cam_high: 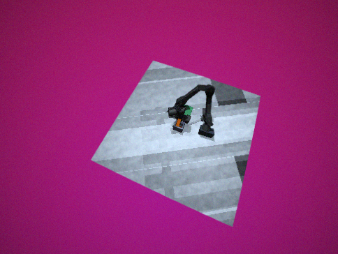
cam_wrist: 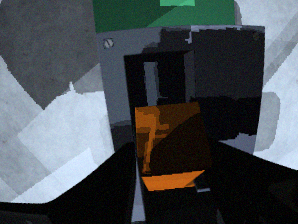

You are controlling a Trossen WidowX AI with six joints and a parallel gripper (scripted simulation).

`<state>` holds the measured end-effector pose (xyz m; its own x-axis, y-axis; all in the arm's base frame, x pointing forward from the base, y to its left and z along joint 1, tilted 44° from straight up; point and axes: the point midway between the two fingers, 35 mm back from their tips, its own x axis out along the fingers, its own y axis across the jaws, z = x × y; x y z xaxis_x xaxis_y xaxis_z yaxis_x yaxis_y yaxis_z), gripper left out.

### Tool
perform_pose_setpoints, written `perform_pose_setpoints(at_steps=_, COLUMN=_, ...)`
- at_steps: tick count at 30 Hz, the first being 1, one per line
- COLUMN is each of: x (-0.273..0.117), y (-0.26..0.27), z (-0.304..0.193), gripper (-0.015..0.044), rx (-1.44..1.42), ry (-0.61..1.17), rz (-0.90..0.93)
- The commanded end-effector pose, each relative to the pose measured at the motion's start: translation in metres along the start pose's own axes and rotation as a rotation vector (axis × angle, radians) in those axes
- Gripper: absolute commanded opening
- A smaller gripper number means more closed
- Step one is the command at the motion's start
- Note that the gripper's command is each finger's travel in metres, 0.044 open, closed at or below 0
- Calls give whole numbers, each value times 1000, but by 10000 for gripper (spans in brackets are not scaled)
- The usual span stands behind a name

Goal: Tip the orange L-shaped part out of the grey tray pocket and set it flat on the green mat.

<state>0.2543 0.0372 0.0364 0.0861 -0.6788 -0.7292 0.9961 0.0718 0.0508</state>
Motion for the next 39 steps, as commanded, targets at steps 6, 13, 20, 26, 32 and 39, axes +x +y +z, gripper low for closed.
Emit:
perform_pose_setpoints(at_steps=6, x=0, y=0, z=0, gripper=89, rx=2, ry=0, rz=0)
perform_pose_setpoints(at_steps=13, x=0, y=0, z=0, gripper=0, rx=2, ry=0, rz=0)
perform_pose_setpoints(at_steps=20, x=-5, y=0, z=0, gripper=0, rx=1, ry=-1, rz=1)
perform_pose_setpoints(at_steps=26, x=-15, y=0, z=0, gripper=0, rx=-1, ry=-1, rz=1)
perform_pose_setpoints(at_steps=32, x=-24, y=0, z=0, gripper=0, rx=-2, ry=-2, rz=2)
perform_pose_setpoints(at_steps=39, x=-35, y=0, z=0, gripper=0, rx=-2, ry=-2, rz=2)
